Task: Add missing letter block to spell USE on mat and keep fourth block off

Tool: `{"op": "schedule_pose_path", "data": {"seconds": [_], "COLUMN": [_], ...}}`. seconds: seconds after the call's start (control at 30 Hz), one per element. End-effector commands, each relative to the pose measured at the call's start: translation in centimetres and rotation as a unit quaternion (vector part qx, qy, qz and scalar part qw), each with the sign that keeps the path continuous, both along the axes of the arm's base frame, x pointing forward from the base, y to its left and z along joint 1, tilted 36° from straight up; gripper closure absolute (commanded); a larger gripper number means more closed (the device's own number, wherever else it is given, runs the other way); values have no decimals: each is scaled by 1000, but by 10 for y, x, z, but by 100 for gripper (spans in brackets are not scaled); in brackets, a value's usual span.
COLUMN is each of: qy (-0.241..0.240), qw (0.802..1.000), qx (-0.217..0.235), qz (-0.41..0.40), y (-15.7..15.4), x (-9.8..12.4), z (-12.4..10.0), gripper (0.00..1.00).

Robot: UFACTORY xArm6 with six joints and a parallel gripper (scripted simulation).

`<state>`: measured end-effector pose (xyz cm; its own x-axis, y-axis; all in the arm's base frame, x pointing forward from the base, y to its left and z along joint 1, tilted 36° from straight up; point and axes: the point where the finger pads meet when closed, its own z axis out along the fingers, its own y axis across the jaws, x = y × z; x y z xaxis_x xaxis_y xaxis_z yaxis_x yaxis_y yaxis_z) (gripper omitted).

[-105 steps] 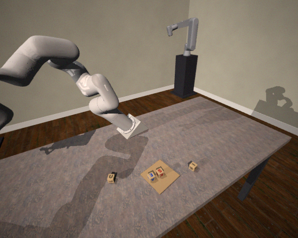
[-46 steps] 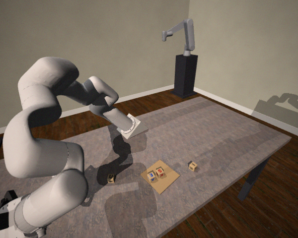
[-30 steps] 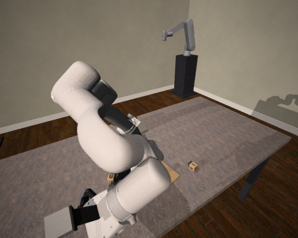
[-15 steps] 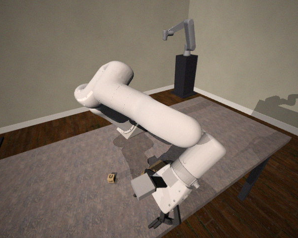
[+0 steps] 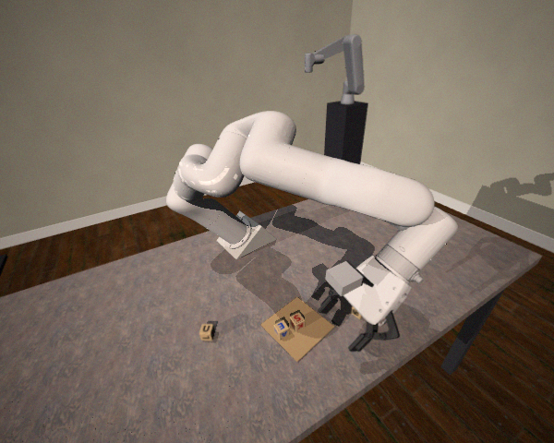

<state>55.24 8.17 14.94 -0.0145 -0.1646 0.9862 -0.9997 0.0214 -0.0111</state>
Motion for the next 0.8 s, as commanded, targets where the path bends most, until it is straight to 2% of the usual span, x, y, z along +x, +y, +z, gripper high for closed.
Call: {"op": "schedule_pose_path", "data": {"seconds": [0.0, 0.33, 0.77], "qy": [-14, -42, -44], "qw": [1000, 999, 999], "qx": [-3, -17, -18], "qz": [5, 23, 24], "y": [43, 113, 118], "x": [-19, -78, -84], "z": [-36, -109, -115], "gripper": [0, 0, 0]}}
